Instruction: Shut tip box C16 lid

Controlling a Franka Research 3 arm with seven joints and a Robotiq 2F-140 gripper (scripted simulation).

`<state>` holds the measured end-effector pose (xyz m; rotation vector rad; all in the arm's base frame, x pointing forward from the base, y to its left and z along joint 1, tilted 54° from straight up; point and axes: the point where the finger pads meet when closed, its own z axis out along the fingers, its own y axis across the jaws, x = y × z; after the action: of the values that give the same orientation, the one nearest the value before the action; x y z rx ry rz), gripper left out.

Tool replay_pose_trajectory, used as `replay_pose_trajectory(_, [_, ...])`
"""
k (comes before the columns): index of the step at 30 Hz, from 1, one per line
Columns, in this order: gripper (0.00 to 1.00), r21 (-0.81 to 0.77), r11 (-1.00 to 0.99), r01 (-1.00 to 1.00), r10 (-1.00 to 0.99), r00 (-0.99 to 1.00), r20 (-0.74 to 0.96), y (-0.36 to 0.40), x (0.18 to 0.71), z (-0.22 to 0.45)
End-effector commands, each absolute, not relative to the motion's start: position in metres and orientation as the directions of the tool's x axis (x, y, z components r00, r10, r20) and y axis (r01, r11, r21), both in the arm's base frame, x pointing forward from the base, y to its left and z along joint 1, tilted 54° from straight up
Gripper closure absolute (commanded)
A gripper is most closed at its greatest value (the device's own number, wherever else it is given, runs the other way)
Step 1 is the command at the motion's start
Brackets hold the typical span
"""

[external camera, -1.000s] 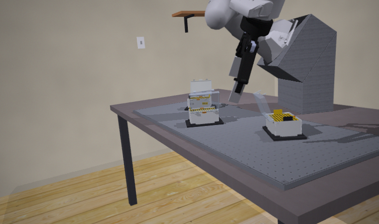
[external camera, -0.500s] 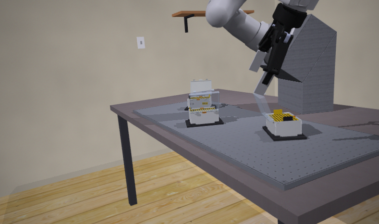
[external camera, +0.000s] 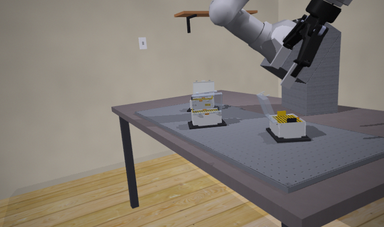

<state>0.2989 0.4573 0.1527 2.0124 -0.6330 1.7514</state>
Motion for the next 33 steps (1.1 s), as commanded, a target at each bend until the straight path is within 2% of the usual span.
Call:
replay_pose_trajectory(1, [0.00, -0.080, -0.829, -0.554, -0.117, 0.032, 0.993, 0.460, 0.286, 0.142])
replay_pose_trajectory(33, [0.00, -0.109, -0.914, -0.390, -0.061, -0.134, 0.989, 0.447, 0.192, 0.041])
